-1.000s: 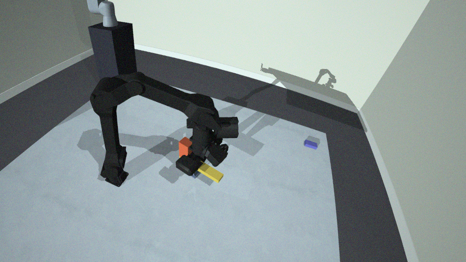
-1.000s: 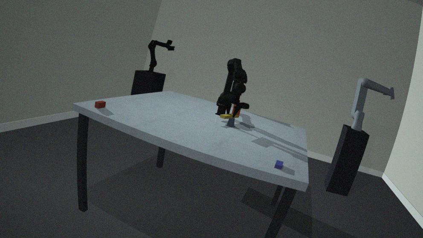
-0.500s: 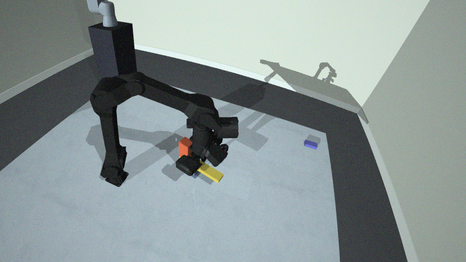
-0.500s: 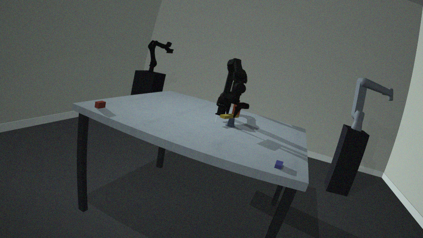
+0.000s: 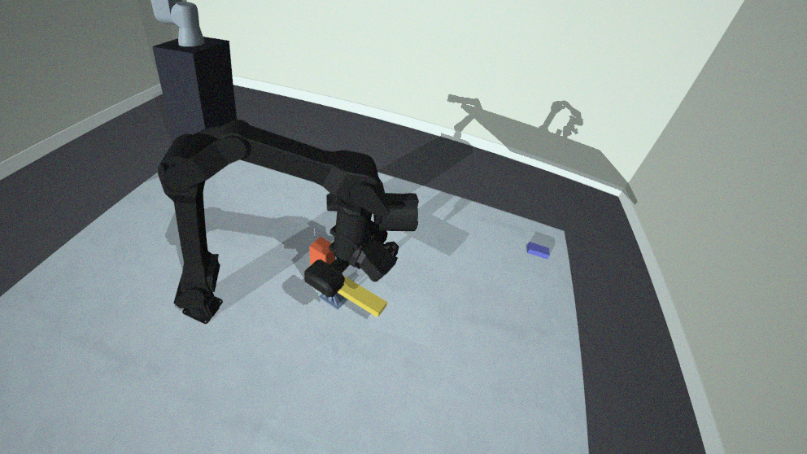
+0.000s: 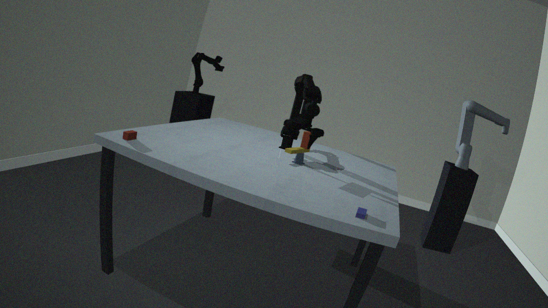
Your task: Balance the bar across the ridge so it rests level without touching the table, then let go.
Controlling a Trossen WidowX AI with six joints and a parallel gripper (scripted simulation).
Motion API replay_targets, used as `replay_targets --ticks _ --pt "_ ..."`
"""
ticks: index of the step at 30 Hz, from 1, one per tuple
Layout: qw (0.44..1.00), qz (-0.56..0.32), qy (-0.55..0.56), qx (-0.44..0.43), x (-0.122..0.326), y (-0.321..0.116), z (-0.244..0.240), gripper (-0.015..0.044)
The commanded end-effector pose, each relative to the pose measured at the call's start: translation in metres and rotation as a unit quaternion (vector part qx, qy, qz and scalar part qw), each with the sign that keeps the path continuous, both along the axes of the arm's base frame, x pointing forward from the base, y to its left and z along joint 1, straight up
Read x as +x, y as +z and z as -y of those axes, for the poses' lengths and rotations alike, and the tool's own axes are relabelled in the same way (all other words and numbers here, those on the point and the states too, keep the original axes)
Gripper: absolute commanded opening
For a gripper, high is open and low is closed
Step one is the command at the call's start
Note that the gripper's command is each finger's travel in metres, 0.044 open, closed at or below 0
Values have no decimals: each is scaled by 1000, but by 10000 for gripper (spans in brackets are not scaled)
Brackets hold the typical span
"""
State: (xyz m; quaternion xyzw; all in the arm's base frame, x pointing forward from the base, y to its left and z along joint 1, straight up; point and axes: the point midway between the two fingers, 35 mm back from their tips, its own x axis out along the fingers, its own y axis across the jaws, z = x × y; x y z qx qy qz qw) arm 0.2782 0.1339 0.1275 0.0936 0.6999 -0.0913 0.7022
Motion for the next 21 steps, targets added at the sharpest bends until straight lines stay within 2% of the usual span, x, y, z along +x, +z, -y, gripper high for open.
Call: replay_targets --ticks 1,5,21 --pt "1000 12 0 6 3 44 -1 440" --pt "1000 12 0 6 -2 75 1 440" --pt "1000 12 0 6 -2 75 1 440"
